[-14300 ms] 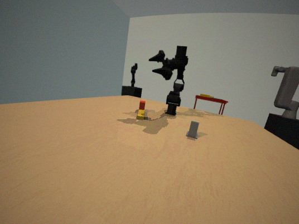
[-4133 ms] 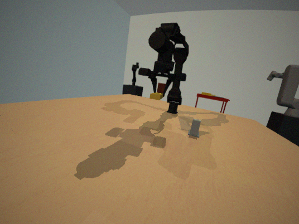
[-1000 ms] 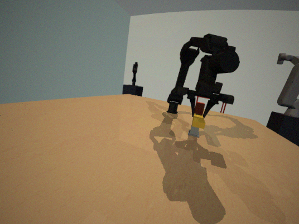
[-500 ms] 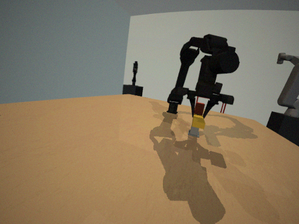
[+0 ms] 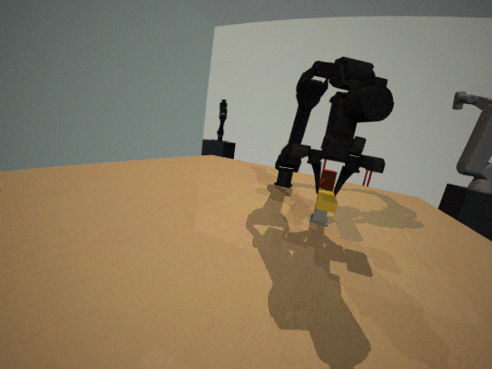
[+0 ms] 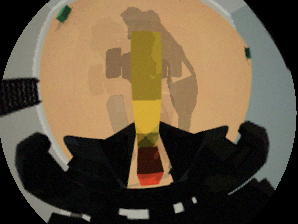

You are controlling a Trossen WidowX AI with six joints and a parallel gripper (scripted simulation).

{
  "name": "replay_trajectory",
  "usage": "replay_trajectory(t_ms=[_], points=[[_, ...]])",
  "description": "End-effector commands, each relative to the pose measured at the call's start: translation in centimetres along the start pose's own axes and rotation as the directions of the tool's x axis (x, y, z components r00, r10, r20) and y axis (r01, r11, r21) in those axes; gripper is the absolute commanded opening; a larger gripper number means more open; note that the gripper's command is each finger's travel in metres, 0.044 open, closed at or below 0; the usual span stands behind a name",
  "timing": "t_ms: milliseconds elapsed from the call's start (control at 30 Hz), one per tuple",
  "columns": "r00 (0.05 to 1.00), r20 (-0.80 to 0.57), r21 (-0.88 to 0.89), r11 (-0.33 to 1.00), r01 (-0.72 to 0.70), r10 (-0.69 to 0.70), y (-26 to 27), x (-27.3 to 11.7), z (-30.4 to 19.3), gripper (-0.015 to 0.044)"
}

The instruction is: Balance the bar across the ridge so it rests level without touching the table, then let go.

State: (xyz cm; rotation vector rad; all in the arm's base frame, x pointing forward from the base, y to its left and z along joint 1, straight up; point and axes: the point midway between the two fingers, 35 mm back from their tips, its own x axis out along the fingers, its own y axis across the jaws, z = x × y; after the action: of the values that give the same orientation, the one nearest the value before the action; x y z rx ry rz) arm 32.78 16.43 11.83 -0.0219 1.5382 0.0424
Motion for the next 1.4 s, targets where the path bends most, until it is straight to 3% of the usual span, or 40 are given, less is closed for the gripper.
replay_trajectory(t_ms=[0,1367], points=[[1.000,0.001,0.003,1.000,-0.003,0.003,0.04,0.01,0.01,0.0000],[1.000,0.001,0.003,1.000,-0.003,0.003,0.03,0.36,-0.03,0.0000]])
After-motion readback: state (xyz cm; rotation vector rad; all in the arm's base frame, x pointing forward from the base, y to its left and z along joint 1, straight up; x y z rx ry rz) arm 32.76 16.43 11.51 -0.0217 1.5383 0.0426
